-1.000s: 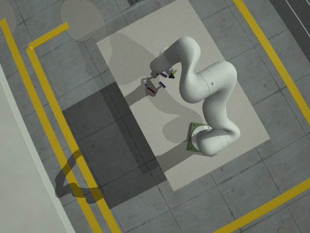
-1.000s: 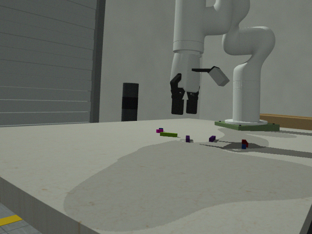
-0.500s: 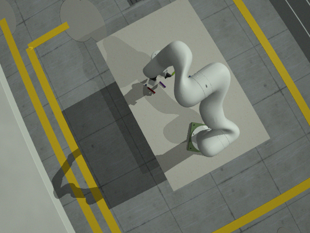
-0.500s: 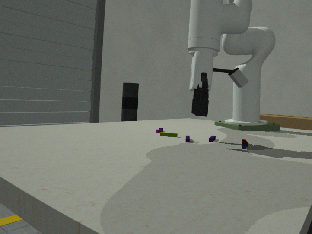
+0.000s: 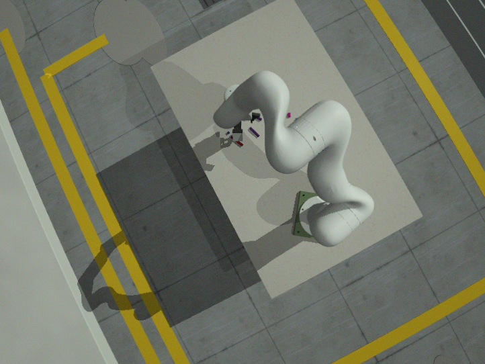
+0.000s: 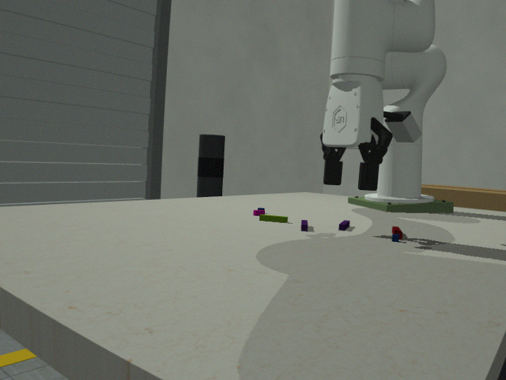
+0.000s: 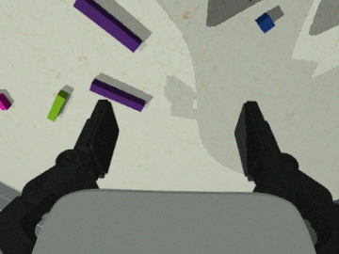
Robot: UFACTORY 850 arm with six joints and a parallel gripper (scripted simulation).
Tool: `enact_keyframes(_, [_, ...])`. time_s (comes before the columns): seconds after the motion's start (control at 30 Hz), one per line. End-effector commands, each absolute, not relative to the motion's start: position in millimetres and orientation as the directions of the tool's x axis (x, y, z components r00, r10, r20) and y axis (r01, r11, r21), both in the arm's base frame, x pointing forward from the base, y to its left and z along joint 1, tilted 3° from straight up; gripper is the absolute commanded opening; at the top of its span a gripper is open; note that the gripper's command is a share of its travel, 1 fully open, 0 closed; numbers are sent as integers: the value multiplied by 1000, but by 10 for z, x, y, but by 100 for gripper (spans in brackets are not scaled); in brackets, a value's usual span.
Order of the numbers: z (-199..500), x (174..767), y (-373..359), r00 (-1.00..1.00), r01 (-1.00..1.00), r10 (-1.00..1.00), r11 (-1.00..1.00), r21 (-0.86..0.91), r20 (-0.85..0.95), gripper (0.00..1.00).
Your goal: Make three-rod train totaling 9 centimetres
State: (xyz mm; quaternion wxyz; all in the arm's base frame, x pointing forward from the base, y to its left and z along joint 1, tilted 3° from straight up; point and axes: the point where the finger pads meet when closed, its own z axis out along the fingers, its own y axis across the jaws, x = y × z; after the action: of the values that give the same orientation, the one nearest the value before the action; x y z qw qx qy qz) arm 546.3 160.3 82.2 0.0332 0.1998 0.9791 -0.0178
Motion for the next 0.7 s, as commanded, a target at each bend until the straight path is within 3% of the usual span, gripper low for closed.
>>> enact_keyframes(0.0, [833, 5457, 1774, -971, 235, 233, 972, -18, -53, 100])
enact_keyframes(0.67, [841, 5349, 2398, -932, -360, -362, 932, -45, -34, 100])
